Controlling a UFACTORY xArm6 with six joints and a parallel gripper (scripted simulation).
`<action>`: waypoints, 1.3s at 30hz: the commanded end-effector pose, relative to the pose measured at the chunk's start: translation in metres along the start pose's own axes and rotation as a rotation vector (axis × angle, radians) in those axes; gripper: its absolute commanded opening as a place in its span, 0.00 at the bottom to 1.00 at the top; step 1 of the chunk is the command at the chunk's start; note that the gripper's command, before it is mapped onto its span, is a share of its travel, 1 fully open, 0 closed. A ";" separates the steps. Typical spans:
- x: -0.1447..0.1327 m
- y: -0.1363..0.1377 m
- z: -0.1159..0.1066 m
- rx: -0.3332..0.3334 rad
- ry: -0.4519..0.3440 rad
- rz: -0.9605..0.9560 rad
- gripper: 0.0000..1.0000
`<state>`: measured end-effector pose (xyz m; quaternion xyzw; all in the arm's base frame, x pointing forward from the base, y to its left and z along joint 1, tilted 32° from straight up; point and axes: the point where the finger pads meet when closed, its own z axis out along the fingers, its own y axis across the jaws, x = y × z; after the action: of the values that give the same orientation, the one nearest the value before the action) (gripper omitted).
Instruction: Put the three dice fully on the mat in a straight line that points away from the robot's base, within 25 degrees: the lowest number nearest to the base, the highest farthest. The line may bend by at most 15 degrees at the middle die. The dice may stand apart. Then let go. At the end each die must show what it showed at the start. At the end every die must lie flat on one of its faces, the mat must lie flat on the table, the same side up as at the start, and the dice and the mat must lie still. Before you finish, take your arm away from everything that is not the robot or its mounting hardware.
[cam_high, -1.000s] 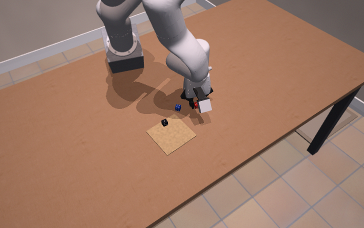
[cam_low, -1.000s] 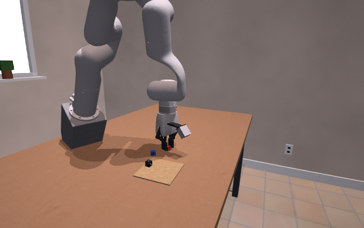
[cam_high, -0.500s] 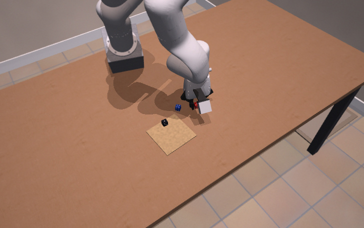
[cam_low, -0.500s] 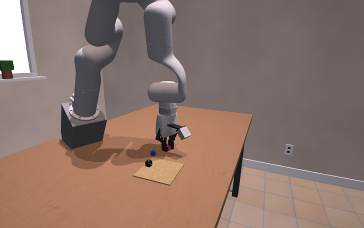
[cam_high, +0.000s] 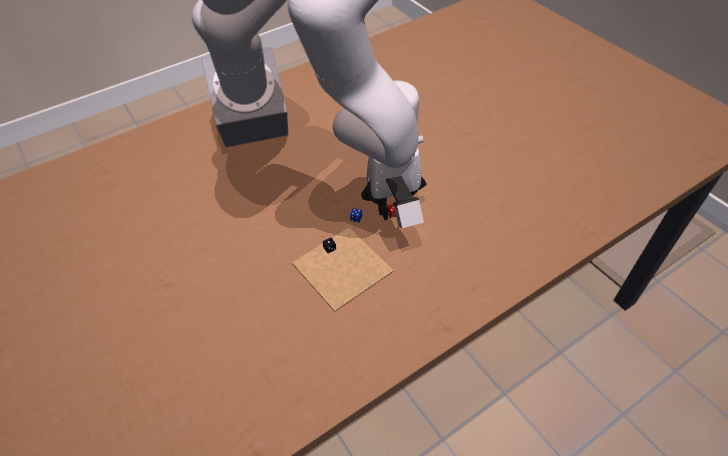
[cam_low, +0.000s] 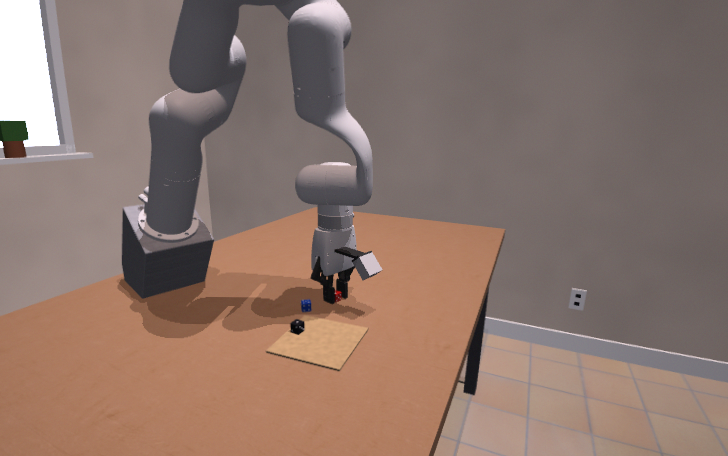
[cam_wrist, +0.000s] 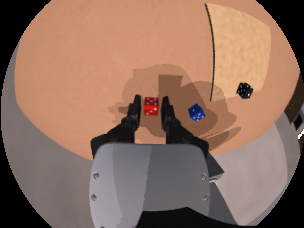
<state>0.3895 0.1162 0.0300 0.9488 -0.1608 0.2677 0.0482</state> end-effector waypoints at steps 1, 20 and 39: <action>0.001 -0.001 0.000 0.002 0.001 0.000 0.36; 0.001 -0.001 0.000 0.002 0.001 0.000 0.15; 0.001 -0.001 0.000 0.002 0.001 0.000 0.15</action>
<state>0.3895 0.1162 0.0300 0.9488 -0.1608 0.2677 0.0482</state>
